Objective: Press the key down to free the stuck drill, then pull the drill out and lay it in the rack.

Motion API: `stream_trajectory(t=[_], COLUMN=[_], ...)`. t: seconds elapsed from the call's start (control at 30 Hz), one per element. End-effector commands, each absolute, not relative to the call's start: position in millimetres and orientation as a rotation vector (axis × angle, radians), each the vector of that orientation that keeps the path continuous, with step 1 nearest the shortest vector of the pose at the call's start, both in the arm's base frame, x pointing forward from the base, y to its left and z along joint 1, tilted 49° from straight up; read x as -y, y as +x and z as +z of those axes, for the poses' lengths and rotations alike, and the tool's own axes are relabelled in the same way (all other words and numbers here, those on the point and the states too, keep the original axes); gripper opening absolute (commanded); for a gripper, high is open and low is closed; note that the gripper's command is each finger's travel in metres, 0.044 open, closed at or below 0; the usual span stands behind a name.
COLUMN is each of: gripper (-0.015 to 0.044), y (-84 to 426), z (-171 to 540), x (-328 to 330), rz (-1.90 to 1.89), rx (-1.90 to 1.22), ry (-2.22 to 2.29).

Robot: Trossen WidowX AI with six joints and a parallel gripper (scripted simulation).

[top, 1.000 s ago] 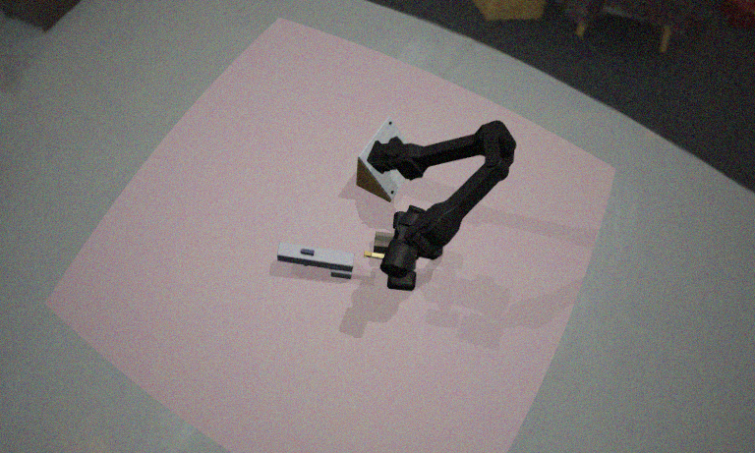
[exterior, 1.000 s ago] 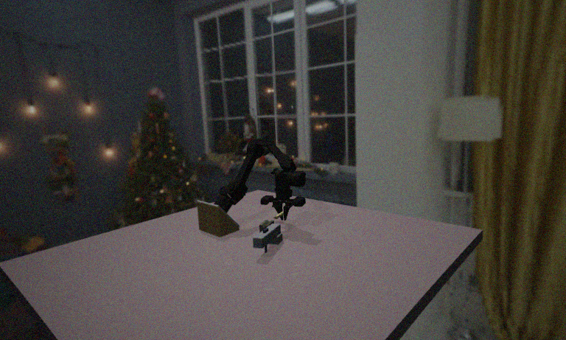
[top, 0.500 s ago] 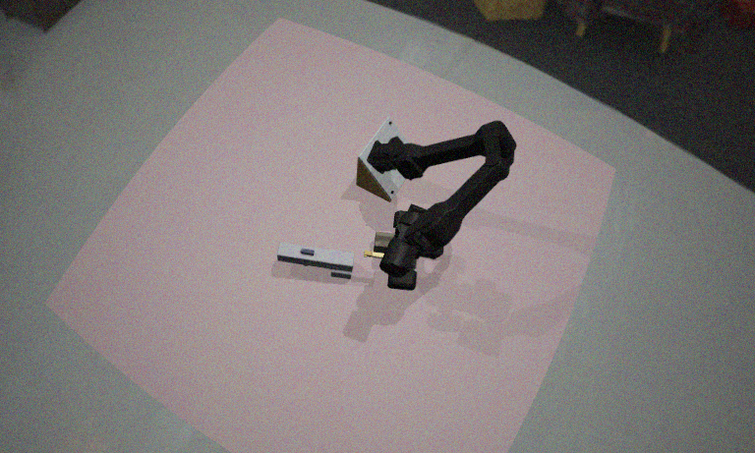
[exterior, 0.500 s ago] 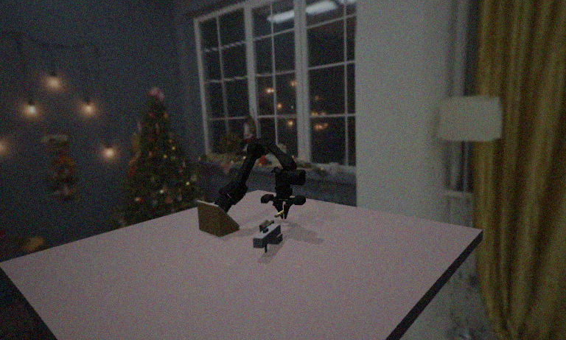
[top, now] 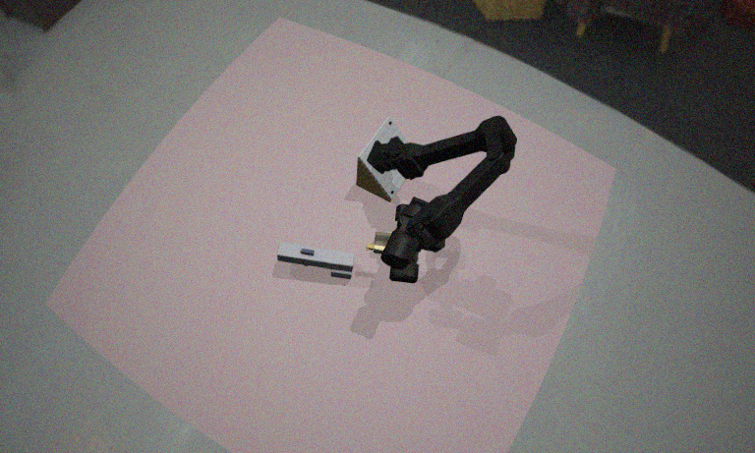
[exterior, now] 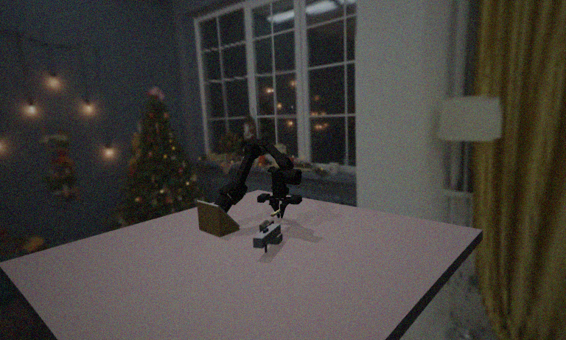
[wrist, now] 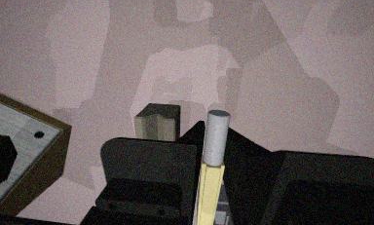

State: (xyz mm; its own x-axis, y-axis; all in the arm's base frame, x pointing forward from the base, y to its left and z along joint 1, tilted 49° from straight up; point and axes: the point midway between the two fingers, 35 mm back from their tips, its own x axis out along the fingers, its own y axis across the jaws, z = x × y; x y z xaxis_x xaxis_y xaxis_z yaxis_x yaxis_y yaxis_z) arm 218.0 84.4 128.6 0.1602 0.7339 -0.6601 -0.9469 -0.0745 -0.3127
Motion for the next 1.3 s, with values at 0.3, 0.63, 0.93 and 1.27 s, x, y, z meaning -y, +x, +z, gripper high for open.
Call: stream_trajectory(t=[0.3, 0.63, 0.93, 1.27], gripper=[0.0000, 0.0000, 0.0000, 0.0000], y=[193, 172, 168, 170], z=[125, 124, 118, 109], x=[-85, -86, -92, -104], rz=[1.426, 1.426, 1.426, 1.426], rx=[-0.319, -0.320, -0.320, -0.319], ry=[-0.841, -0.840, -0.840, -0.840])
